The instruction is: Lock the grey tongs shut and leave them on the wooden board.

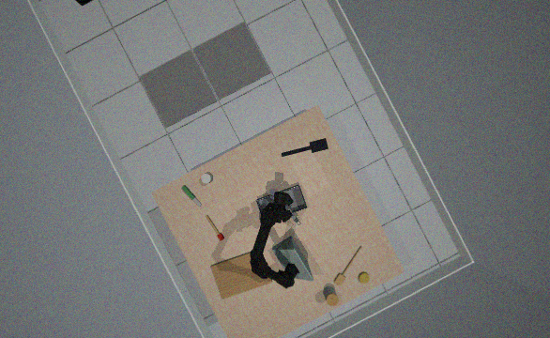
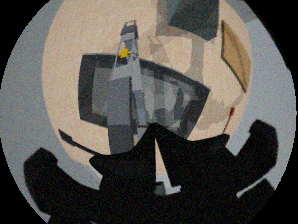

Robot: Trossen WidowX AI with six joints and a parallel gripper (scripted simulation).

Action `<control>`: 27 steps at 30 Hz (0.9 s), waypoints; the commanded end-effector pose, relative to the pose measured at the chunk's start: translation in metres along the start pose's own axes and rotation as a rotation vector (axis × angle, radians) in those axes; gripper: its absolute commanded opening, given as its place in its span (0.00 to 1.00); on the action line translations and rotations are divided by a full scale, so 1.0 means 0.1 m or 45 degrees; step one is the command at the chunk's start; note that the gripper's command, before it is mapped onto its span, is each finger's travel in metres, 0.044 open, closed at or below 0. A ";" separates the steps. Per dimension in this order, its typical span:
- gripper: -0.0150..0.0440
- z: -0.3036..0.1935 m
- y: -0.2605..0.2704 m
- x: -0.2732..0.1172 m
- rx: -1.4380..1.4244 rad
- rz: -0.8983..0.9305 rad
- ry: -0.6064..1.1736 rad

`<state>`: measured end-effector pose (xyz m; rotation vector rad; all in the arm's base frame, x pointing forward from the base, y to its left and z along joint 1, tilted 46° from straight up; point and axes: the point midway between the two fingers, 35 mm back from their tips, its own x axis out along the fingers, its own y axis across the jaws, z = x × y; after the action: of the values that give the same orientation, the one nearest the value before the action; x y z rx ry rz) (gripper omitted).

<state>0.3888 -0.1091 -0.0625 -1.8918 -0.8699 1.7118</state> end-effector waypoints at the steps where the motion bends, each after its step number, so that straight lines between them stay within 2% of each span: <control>1: 0.00 0.01 0.10 0.01 -0.001 0.001 -0.007; 27: 0.00 0.02 0.50 0.01 -0.003 0.004 -0.007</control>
<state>0.3957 -0.1395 -0.0908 -1.8967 -0.8682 1.7107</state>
